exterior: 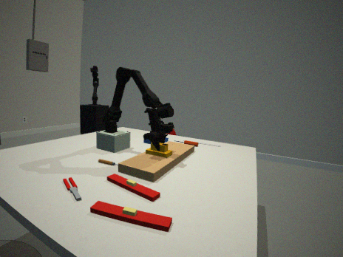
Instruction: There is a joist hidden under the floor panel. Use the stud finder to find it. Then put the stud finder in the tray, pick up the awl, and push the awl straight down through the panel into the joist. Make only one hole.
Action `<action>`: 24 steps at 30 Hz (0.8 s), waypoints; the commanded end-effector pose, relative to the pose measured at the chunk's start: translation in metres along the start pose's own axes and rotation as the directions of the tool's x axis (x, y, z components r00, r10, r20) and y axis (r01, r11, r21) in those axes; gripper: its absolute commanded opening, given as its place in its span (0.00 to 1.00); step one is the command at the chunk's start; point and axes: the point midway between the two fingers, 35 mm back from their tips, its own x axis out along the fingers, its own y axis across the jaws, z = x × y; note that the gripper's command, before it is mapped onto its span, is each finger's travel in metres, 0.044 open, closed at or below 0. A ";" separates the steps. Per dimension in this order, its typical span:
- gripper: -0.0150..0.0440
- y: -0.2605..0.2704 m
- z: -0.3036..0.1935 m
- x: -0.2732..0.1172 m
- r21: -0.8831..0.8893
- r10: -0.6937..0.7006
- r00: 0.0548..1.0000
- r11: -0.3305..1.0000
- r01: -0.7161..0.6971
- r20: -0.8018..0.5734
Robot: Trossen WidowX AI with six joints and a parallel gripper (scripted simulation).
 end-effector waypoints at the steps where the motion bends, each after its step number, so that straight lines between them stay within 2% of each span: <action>1: 0.25 -0.008 0.000 0.000 0.001 -0.003 1.000 1.000 0.003 -0.001; 24: 0.25 -0.043 0.000 0.000 0.000 -0.006 1.000 1.000 0.006 -0.001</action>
